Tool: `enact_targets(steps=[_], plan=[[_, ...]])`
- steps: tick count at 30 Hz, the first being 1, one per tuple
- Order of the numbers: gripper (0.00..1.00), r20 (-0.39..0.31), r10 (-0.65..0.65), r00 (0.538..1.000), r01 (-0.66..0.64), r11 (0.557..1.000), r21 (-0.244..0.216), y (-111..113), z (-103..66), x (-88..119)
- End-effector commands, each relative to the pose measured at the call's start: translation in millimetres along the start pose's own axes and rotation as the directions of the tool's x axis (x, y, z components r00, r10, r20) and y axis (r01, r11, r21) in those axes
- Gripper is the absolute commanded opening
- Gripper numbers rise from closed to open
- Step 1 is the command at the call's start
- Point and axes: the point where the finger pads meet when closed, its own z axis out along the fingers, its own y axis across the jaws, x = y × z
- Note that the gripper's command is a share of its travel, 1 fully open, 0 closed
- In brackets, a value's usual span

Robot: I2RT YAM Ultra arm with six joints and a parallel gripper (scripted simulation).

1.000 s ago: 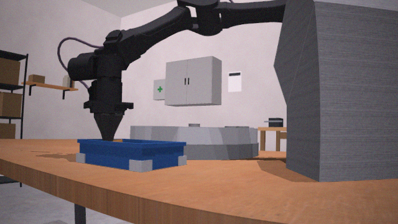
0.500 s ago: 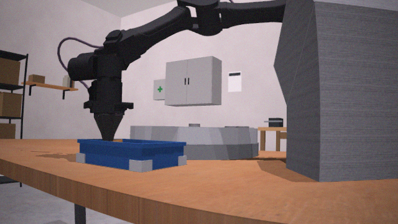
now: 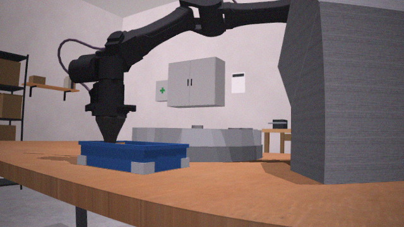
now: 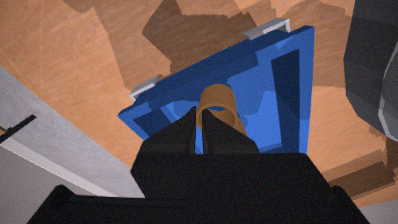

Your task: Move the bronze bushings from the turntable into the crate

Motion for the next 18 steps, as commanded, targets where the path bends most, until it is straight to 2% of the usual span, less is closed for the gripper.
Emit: enact_targets(steps=[1, 18], plan=[[0.0, 0.056, 0.012, 0.998, -0.009, 0.999, -0.05, 20.8, -26.9, -15.4], [0.0, 0.05, 0.004, 0.999, -0.002, 0.999, -0.043, 19.2, -26.7, -13.7]])
